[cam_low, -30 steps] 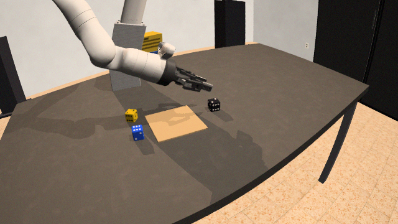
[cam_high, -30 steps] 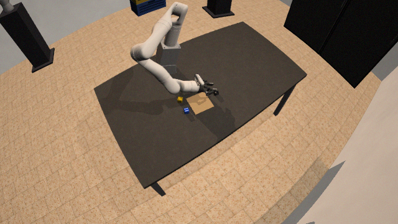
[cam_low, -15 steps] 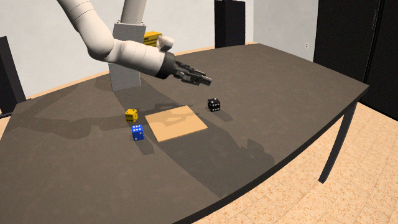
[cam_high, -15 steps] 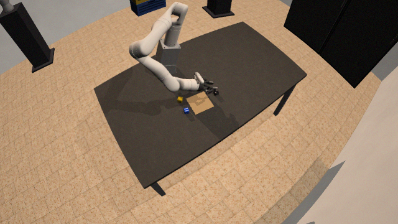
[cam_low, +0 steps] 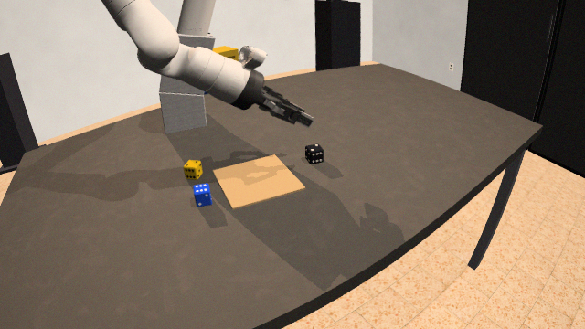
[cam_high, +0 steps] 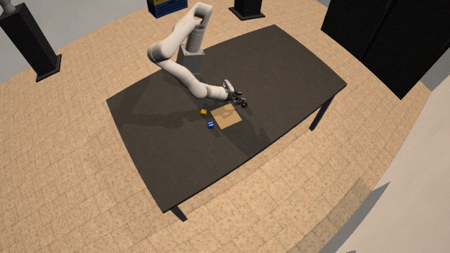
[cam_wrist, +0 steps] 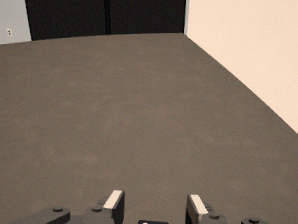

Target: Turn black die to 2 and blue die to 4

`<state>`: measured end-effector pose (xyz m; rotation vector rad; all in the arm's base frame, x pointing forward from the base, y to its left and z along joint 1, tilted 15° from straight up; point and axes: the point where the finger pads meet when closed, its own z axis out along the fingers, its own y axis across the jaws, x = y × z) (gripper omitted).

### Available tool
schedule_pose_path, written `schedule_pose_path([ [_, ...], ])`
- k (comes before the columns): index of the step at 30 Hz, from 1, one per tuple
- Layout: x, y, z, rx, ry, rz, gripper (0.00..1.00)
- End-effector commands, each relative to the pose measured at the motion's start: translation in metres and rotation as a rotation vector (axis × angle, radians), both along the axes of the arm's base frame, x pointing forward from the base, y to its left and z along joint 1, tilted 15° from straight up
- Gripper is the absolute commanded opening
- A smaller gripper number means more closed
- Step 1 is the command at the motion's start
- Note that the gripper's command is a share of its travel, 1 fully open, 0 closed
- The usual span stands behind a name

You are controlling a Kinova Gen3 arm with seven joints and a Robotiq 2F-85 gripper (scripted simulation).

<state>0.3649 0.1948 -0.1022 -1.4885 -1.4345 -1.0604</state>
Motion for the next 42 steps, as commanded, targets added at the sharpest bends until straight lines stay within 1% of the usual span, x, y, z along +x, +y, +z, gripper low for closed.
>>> schedule_pose_path([
  [1, 0.0, 0.001, 0.006, -0.042, -0.008, 0.01, 0.46],
  [6, 0.0, 0.005, 0.011, -0.159, -0.004, 0.008, 0.46],
  [10, 0.0, 0.01, 0.015, -0.284, 0.001, 0.007, 0.46],
  [12, -0.001, 0.013, 0.017, -0.365, 0.007, 0.008, 0.46],
  [14, -0.001, 0.013, 0.017, -0.365, 0.007, 0.008, 0.46],
  [16, -0.001, 0.016, 0.02, -0.447, 0.008, 0.006, 0.46],
  [20, -0.001, 0.021, 0.025, -0.587, 0.014, 0.005, 0.46],
  [23, -0.001, 0.024, 0.028, -0.675, 0.017, 0.004, 0.46],
  [26, -0.002, 0.026, 0.029, -0.75, 0.022, 0.006, 0.46],
  [29, -0.001, 0.029, 0.032, -0.81, 0.022, 0.003, 0.46],
  [31, -0.001, 0.029, 0.032, -0.81, 0.022, 0.003, 0.46],
  [36, -0.002, 0.03, 0.033, -0.887, 0.027, 0.004, 0.46],
  [42, -0.002, 0.032, 0.036, -0.941, 0.027, 0.001, 0.46],
])
